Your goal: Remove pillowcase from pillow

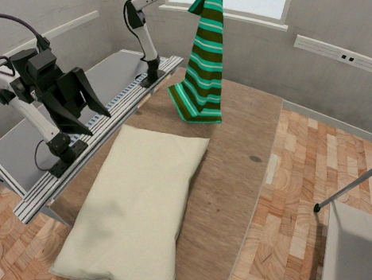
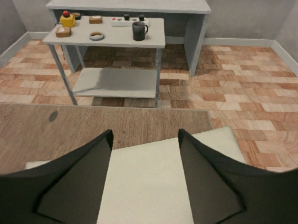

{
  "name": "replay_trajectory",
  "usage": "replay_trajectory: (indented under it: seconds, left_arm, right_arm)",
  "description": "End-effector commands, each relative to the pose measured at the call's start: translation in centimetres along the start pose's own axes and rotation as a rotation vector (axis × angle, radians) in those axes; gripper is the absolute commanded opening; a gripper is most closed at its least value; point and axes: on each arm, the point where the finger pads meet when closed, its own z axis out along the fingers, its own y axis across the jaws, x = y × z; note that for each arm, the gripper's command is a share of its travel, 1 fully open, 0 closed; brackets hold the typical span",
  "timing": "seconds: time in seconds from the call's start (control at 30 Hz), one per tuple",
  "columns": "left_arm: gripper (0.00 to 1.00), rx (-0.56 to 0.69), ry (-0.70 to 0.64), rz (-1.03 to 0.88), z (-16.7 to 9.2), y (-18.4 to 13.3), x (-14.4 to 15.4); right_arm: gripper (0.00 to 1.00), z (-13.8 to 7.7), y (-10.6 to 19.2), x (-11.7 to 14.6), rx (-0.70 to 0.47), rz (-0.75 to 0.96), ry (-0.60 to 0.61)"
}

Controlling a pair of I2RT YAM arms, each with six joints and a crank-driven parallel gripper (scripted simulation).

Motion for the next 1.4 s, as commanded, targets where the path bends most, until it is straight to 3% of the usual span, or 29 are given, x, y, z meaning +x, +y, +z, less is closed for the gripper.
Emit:
replay_trajectory:
  seconds: [0.0,0.17,0.63,0.97,1.03,1.37]
  left_arm:
    - [0.01,-0.034,-0.033,0.058,0.4,1.1,-1.5]
    - [0.01,-0.034,-0.033,0.06,0.9,1.5,-1.4]
    - [0.01,-0.123,-0.028,0.097,2.3,6.8,-0.5]
    - [0.01,-0.118,-0.049,0.131,2.7,7.0,-1.3]
    - [0.01,-0.127,-0.022,0.092,2.9,7.8,0.1]
    - [0.01,-0.128,-0.026,0.099,2.5,7.4,-0.1]
  right_arm:
    - [0.63,0.1,-0.2,-1.5,0.008,-0.009,-0.042]
    - [0.63,0.1,-0.2,-1.5,0.008,-0.009,-0.042]
    - [0.63,0.1,-0.2,-1.5,0.008,-0.009,-0.042]
    - [0.63,0.1,-0.2,-1.5,0.008,-0.009,-0.042]
    - [0.63,0.1,-0.2,-1.5,0.008,-0.009,-0.042]
    - [0.63,0.1,-0.2,-1.5,0.008,-0.009,-0.042]
